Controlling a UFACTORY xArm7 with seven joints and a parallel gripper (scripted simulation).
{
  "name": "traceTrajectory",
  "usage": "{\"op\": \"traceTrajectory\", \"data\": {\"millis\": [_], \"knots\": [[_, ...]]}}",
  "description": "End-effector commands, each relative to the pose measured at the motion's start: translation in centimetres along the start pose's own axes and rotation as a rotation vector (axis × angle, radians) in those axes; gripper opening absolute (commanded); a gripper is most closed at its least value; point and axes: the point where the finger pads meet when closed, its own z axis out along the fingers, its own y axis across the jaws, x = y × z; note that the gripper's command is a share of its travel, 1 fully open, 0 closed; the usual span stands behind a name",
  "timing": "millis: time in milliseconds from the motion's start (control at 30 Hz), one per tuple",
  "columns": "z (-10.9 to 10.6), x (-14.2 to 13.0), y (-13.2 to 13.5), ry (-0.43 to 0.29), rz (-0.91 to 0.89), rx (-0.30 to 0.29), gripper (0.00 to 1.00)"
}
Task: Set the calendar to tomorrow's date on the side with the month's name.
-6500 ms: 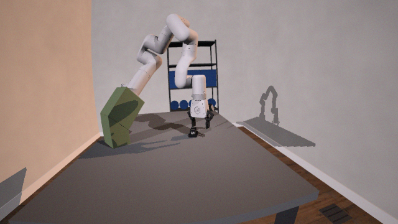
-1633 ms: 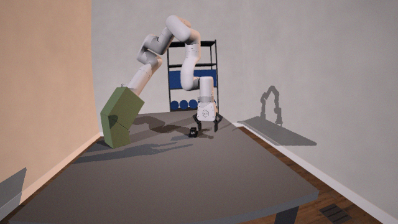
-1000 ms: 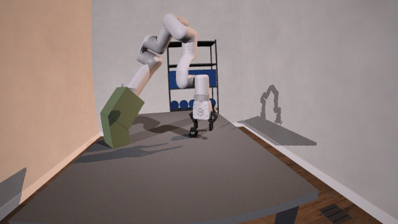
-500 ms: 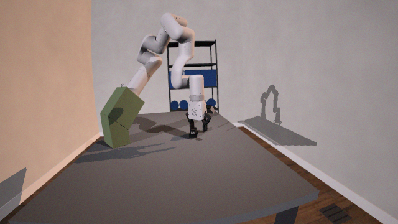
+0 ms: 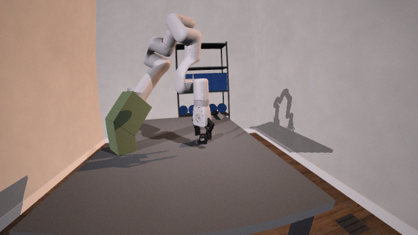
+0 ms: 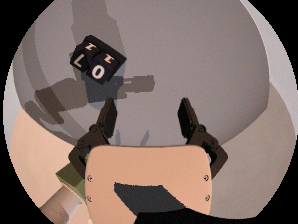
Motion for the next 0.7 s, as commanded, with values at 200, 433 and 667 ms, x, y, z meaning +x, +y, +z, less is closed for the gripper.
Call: {"op": "traceTrajectory", "data": {"millis": [200,433,667], "knots": [[0.0,-2.3,-1.0,0.0,0.098,-0.003,1.0],[0.0,-4.1,-1.8,0.0,0.246,-0.003,1.0],[0.0,-4.8,-2.1,0.0,0.257,-0.003,1.0]]}}
